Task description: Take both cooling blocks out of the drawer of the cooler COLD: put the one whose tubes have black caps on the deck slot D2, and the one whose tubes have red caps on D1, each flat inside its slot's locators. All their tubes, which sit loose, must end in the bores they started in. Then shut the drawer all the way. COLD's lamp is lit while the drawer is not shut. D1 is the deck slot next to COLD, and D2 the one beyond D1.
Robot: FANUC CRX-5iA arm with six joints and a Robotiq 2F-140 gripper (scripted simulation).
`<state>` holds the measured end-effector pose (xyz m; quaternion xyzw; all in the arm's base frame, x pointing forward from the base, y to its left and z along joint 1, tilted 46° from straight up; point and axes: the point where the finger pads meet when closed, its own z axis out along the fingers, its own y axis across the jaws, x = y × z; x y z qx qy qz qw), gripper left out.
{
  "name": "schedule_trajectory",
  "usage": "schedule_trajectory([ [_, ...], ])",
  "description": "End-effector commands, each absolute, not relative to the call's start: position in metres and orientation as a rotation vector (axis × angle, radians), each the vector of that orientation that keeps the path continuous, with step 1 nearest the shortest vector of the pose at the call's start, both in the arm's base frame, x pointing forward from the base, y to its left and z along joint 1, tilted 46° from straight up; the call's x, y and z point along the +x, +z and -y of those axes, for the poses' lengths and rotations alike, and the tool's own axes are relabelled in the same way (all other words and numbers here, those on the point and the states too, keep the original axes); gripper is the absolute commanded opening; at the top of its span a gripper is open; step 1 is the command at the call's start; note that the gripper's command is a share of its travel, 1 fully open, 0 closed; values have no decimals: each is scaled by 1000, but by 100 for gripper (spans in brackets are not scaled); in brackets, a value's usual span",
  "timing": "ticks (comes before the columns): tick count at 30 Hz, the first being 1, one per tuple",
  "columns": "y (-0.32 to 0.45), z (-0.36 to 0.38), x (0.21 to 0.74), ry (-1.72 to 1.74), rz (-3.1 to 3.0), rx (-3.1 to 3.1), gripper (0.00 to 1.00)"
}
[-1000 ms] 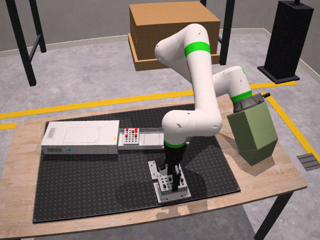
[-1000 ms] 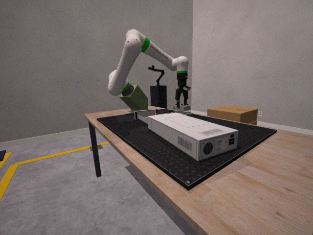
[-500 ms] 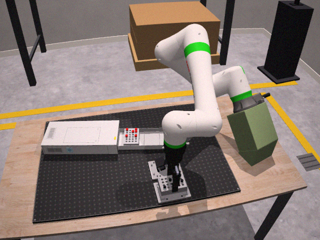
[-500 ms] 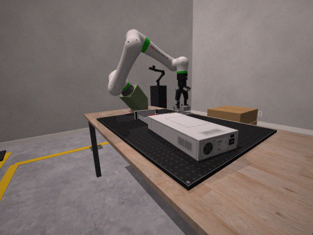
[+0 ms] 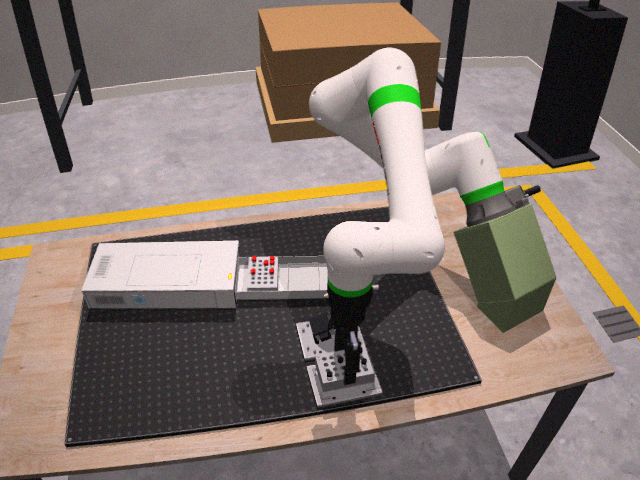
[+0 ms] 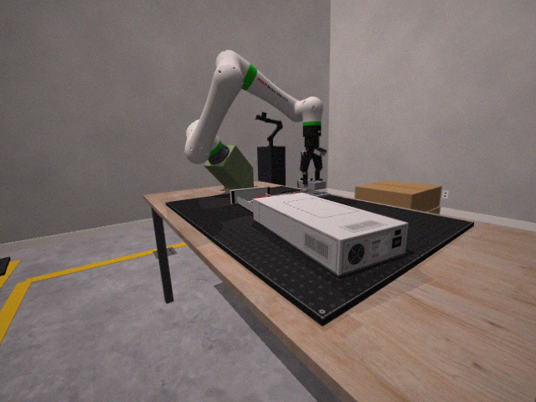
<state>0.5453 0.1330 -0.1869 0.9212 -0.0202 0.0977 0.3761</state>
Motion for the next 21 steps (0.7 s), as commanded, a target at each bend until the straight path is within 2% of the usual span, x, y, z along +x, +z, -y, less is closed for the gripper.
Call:
schedule_trajectory([
  [1,-186,-135,546,253,50,2358,10],
  [21,-184,-137,545,253,50,2358,10],
])
